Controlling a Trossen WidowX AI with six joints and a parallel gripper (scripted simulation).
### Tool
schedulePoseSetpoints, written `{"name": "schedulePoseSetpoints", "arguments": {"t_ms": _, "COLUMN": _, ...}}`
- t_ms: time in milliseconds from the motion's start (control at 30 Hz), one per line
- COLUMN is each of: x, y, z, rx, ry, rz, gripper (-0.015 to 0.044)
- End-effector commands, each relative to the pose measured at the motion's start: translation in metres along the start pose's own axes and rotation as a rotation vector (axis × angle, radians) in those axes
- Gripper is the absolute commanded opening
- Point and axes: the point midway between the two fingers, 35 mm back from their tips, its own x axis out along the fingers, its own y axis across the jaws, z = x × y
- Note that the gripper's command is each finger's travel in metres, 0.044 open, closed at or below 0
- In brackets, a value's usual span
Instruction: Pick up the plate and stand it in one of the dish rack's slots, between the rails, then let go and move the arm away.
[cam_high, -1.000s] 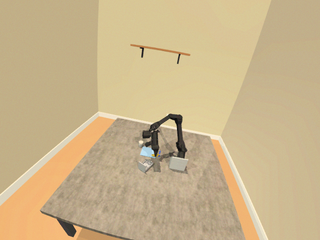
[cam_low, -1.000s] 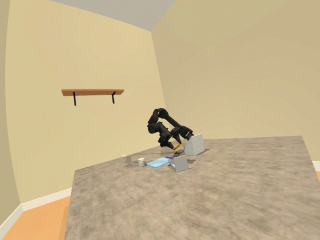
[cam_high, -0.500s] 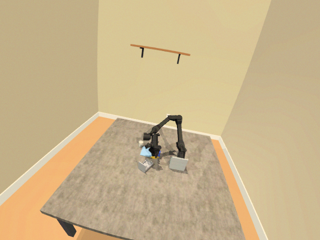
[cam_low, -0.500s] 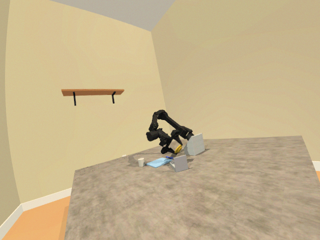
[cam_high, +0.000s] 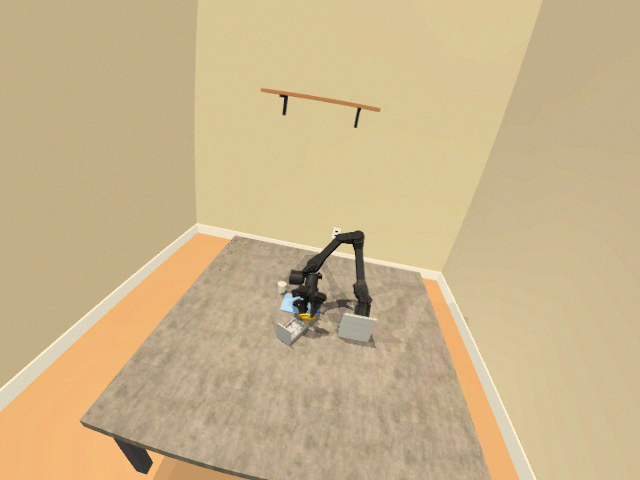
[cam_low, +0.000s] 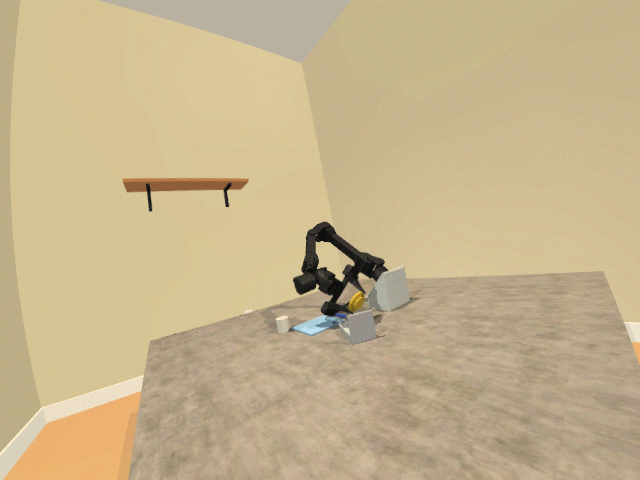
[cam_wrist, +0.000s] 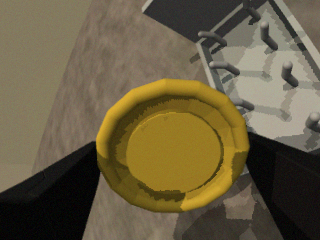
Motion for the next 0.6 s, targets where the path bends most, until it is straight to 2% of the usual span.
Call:
{"name": "schedulePoseSetpoints", "arguments": {"t_ms": 0, "x": 0.001, "y": -0.003, "z": -0.001, "rx": -0.081, "ry": -0.063, "rz": 0.02, "gripper": 0.0}}
{"name": "schedulePoseSetpoints", "arguments": {"t_ms": 567, "x": -0.004, "y": -0.018, "z": -0.006, "rx": -0.454, "ry": -0.36, "rz": -0.014, "gripper": 0.0}}
